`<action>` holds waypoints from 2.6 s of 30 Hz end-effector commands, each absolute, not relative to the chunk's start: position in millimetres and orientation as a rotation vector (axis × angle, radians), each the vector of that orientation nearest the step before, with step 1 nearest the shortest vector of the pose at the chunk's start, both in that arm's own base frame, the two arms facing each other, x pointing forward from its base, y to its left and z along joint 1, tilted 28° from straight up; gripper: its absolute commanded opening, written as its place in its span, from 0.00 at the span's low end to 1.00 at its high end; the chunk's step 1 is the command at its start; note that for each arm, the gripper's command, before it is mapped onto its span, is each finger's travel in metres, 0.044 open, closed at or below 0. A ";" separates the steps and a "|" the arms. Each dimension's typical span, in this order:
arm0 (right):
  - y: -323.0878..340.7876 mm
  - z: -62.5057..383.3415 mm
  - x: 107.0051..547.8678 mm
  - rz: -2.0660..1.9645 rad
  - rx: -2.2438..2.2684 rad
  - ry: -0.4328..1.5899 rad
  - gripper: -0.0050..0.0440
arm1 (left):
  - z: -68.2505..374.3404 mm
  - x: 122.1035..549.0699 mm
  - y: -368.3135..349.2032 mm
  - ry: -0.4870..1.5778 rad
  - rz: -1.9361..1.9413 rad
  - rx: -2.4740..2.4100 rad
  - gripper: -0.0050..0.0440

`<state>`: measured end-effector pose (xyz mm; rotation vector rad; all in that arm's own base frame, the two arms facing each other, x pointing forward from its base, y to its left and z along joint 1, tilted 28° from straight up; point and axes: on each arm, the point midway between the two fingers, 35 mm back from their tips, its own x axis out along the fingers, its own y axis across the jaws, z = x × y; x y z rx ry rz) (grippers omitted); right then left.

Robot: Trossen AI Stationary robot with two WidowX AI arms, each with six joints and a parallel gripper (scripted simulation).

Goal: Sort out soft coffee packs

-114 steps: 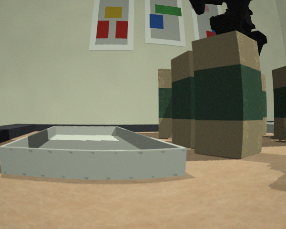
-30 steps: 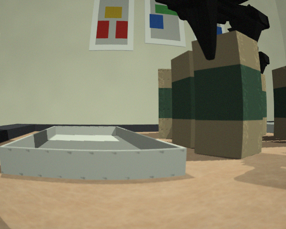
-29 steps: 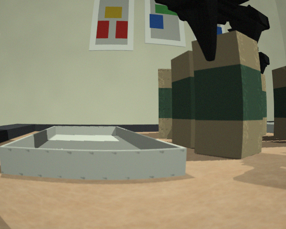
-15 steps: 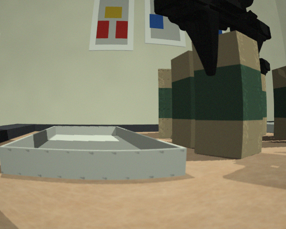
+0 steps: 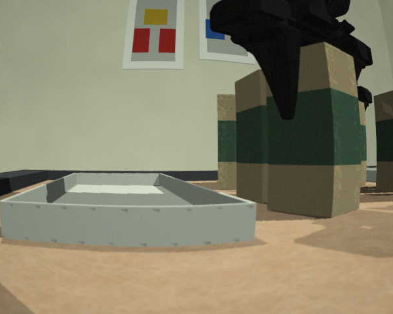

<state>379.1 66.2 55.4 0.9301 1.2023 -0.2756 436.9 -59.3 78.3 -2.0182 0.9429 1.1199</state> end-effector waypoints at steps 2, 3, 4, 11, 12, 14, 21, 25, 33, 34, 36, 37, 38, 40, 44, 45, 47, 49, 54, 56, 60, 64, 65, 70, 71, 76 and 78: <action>66.1 61.2 382.1 -0.269 0.934 1.183 0.86 | 87.1 439.3 -59.0 0.927 1.096 -2.029 0.85; 66.1 61.2 382.1 -0.269 0.934 1.183 0.86 | 87.1 439.3 -59.0 0.927 1.096 -2.029 0.85; 66.1 61.2 382.1 -0.269 0.934 1.183 0.86 | 87.1 439.3 -59.0 0.927 1.096 -2.029 0.85; 66.1 61.2 382.1 -0.269 0.934 1.183 0.35 | 87.1 439.3 -59.0 0.927 1.096 -2.029 0.34; 66.1 61.2 382.1 -0.269 0.934 1.183 0.35 | 87.1 439.3 -59.0 0.927 1.096 -2.029 0.34; 66.1 61.2 382.1 -0.269 0.934 1.183 0.35 | 87.1 439.3 -59.0 0.927 1.096 -2.029 0.34; 66.1 61.2 382.1 -0.269 0.934 1.183 0.35 | 87.1 439.3 -59.0 0.927 1.096 -2.029 0.34; 66.1 61.2 382.1 -0.269 0.934 1.183 0.35 | 87.1 439.3 -59.0 0.927 1.096 -2.029 0.34; 66.1 61.2 382.1 -0.269 0.934 1.183 0.35 | 87.1 439.3 -59.0 0.927 1.096 -2.029 0.34; 66.1 61.2 382.1 -0.269 0.934 1.183 0.35 | 87.1 439.3 -59.0 0.927 1.096 -2.029 0.34; 66.1 61.2 382.1 -0.269 0.934 1.183 0.35 | 87.1 439.3 -59.0 0.927 1.096 -2.029 0.34; 66.1 61.2 382.1 -0.269 0.934 1.183 0.35 | 87.1 439.3 -59.0 0.927 1.096 -2.029 0.34; 66.1 61.2 382.1 -0.269 0.934 1.183 0.35 | 87.1 439.3 -59.0 0.927 1.096 -2.029 0.34; 66.1 61.2 382.1 -0.269 0.934 1.183 0.35 | 87.1 439.3 -59.0 0.927 1.096 -2.029 0.34; 66.1 61.2 382.1 -0.269 0.934 1.183 0.35 | 87.1 439.3 -59.0 0.927 1.096 -2.029 0.34; 65.6 62.9 381.3 -0.269 0.934 1.183 0.35 | 87.1 439.3 -59.0 0.927 1.096 -2.029 0.34; 64.5 66.4 379.7 -0.269 0.934 1.183 0.35 | 90.6 437.7 -57.9 0.927 1.096 -2.029 0.34; 64.5 66.4 379.7 -0.269 0.934 1.183 0.35 | 90.6 437.7 -57.9 0.927 1.096 -2.029 0.34; 61.7 75.2 375.8 -0.269 0.934 1.183 0.35 | 99.3 433.7 -55.1 0.927 1.096 -2.029 0.34; 60.6 78.7 374.3 -0.269 0.934 1.183 0.35 | 102.8 432.1 -54.0 0.927 1.096 -2.029 0.34; 58.4 85.8 371.1 -0.269 0.934 1.183 0.35 | 109.8 428.9 -51.8 0.927 1.096 -2.029 0.34; 56.1 92.8 368.0 -0.269 0.934 1.182 0.35 | 116.9 425.7 -49.6 0.927 1.096 -2.029 0.34; 56.1 92.8 368.0 -0.269 0.934 1.182 0.35 | 116.9 425.7 -49.6 0.927 1.096 -2.029 0.34; 53.9 99.9 364.8 -0.269 0.934 1.182 0.35 | 123.9 422.6 -47.4 0.926 1.096 -2.029 0.34; 53.4 101.6 364.1 -0.269 0.934 1.182 0.35 | 125.6 421.8 -46.8 0.926 1.096 -2.029 0.34; 50.9 109.5 360.5 -0.269 0.934 1.182 0.35 | 134.4 417.8 -44.1 0.926 1.096 -2.029 0.34; 50.9 109.6 360.5 -0.269 0.934 1.182 0.35 | 135.3 417.4 -43.8 0.926 1.096 -2.029 0.34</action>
